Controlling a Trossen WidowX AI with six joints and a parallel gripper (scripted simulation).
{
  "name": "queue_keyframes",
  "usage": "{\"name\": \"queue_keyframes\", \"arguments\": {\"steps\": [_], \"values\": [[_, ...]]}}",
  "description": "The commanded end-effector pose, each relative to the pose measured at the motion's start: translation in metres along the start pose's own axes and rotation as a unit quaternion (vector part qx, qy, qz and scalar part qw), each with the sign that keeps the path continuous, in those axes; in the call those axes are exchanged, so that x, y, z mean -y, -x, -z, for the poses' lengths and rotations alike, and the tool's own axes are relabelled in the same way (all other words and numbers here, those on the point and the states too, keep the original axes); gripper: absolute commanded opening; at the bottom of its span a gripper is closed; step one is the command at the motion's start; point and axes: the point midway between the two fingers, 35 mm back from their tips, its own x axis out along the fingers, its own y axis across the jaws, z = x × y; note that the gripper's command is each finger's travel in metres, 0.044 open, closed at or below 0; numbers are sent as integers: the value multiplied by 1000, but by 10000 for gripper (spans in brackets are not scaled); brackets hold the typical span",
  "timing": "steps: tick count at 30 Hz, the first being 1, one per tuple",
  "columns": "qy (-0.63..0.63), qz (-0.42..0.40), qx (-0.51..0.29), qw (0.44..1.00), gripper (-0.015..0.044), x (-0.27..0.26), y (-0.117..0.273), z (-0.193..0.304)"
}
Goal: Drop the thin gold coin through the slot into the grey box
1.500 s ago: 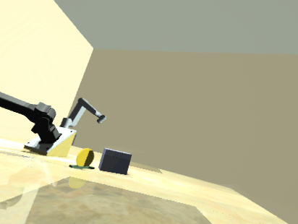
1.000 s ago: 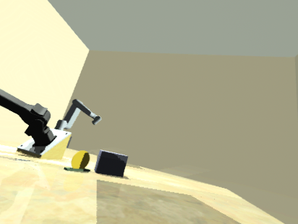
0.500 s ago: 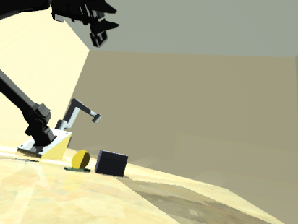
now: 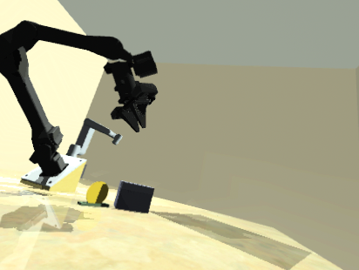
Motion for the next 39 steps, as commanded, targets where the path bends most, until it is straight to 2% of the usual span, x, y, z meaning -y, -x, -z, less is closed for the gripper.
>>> {"name": "queue_keyframes", "arguments": {"steps": [1,5,7,12,16,23,39], "values": [[53,-78,-103,990,161,-44,-31,24],[110,-149,-213,959,161,-81,-47,56],[119,-158,-229,953,161,-84,-51,58],[120,-160,-232,952,161,-85,-53,59],[120,-159,-232,952,161,-92,-79,74],[119,-159,-232,952,161,-96,-92,81],[119,-159,-230,952,161,-100,-112,90]]}}
